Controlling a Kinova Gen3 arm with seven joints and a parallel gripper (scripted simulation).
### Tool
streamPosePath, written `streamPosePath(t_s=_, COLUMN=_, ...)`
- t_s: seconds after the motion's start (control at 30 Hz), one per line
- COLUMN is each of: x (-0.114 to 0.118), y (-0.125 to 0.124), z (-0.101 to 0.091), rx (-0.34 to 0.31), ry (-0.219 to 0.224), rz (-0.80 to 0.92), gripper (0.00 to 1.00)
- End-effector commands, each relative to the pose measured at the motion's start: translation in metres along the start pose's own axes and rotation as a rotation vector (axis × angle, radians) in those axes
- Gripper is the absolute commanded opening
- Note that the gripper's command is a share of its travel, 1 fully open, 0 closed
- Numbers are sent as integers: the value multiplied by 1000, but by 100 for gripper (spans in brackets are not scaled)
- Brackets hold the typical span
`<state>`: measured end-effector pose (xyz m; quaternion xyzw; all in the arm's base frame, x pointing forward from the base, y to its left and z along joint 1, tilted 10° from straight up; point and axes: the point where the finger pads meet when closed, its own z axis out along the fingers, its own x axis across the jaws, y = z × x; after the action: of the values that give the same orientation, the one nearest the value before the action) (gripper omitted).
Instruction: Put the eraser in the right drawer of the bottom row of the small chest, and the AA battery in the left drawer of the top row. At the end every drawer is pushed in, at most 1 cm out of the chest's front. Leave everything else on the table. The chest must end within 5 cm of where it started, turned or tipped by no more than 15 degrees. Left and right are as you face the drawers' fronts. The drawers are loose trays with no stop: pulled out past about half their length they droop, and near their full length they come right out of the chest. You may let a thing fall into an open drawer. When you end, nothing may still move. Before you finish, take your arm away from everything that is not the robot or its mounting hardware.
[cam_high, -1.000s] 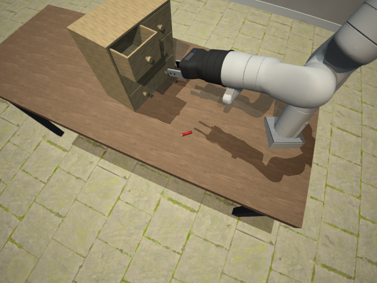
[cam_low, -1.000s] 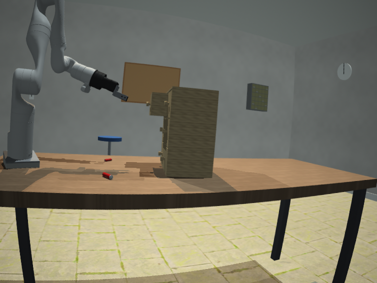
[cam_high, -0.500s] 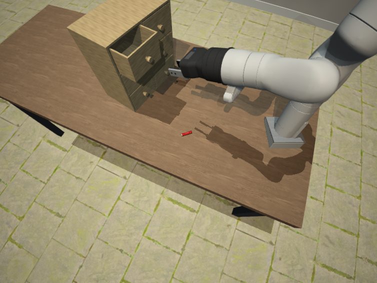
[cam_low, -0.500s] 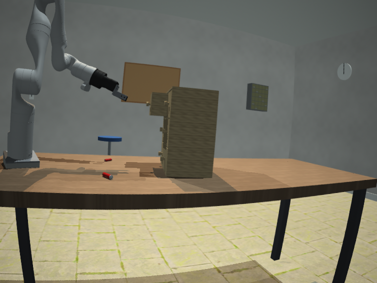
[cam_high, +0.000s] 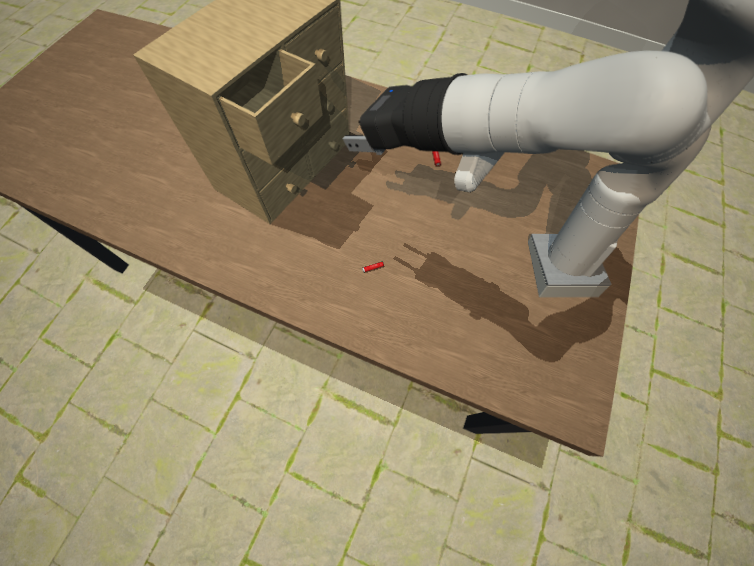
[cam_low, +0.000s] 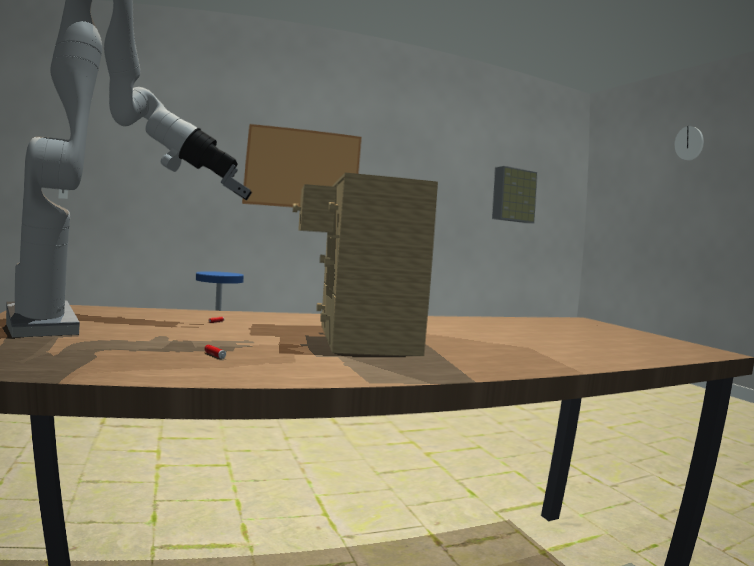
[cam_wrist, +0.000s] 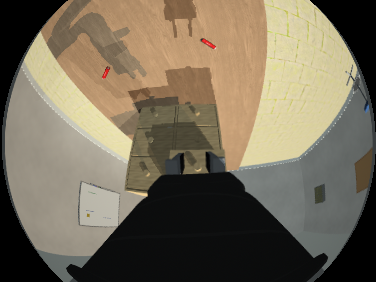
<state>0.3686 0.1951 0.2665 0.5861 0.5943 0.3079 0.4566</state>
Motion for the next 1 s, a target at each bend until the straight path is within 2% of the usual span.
streamPosePath(t_s=0.0, x=4, y=6, z=-3, rx=26, ry=16, rz=33, gripper=67)
streamPosePath(t_s=0.2, x=5, y=10, z=-11, rx=100, ry=23, rz=33, gripper=67)
streamPosePath(t_s=0.53, x=4, y=18, z=-27, rx=279, ry=22, rz=30, gripper=67)
streamPosePath(t_s=0.6, x=4, y=18, z=-27, rx=279, ry=22, rz=30, gripper=67)
streamPosePath(t_s=0.97, x=3, y=29, z=-48, rx=509, ry=28, rz=28, gripper=67)
